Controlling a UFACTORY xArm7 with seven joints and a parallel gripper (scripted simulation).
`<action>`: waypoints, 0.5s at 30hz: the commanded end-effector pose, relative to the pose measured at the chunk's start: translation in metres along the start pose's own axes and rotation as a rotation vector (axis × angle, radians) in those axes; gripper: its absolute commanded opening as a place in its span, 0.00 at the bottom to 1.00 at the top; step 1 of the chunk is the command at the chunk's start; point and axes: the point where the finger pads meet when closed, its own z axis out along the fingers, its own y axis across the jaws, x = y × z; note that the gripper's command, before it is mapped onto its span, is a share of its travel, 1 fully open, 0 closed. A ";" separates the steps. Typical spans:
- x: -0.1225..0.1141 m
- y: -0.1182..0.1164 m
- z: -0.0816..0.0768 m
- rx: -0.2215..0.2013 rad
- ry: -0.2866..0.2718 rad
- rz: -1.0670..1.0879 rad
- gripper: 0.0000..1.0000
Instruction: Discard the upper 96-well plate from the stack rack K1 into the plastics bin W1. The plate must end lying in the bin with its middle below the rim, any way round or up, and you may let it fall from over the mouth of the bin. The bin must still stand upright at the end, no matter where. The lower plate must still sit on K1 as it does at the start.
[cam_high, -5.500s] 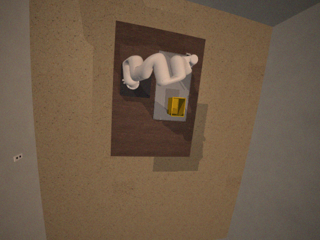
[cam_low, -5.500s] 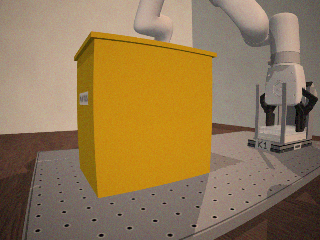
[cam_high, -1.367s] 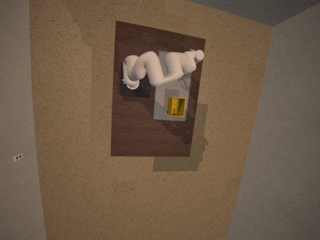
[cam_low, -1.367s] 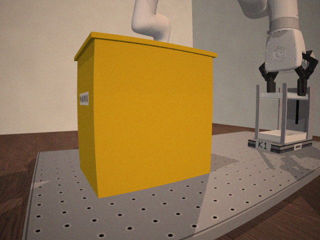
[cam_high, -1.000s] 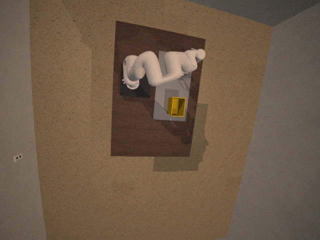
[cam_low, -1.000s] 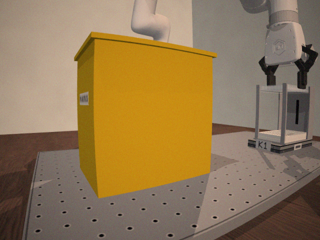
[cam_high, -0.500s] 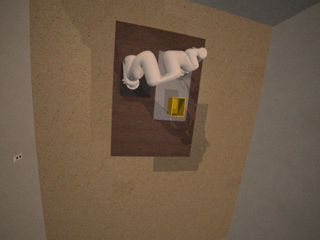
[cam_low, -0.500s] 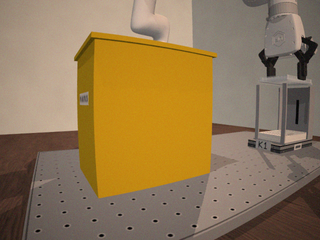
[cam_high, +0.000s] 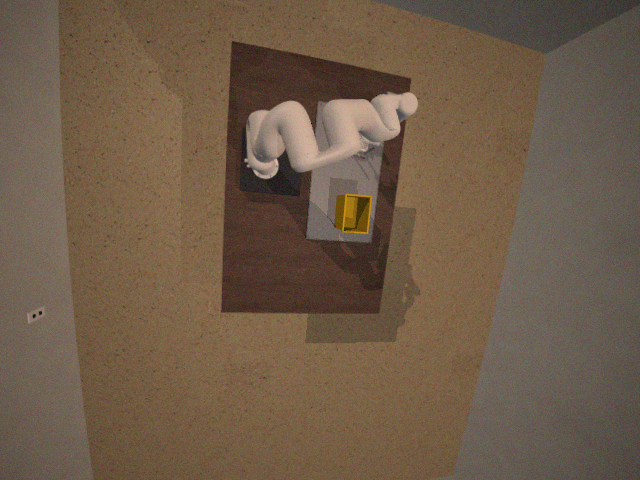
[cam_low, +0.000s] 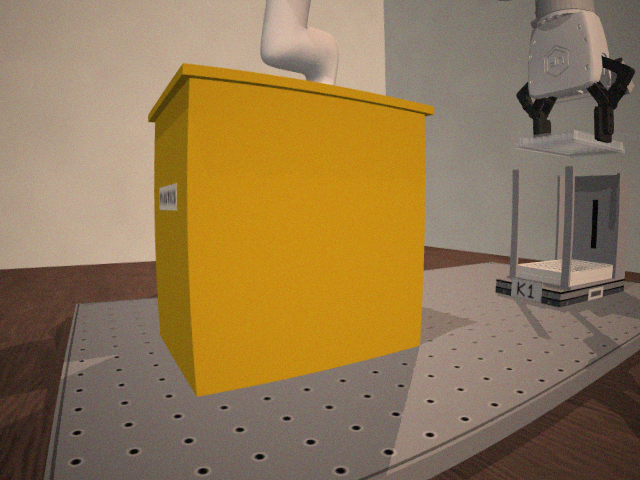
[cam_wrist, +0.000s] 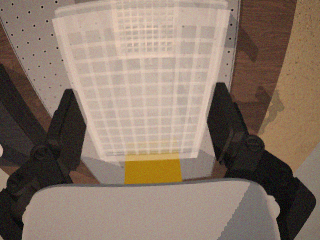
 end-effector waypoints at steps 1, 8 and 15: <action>0.001 0.001 -0.009 -0.004 0.002 0.000 0.00; 0.001 0.001 -0.018 -0.004 0.002 0.000 0.00; 0.001 0.001 -0.029 -0.004 0.002 0.000 0.00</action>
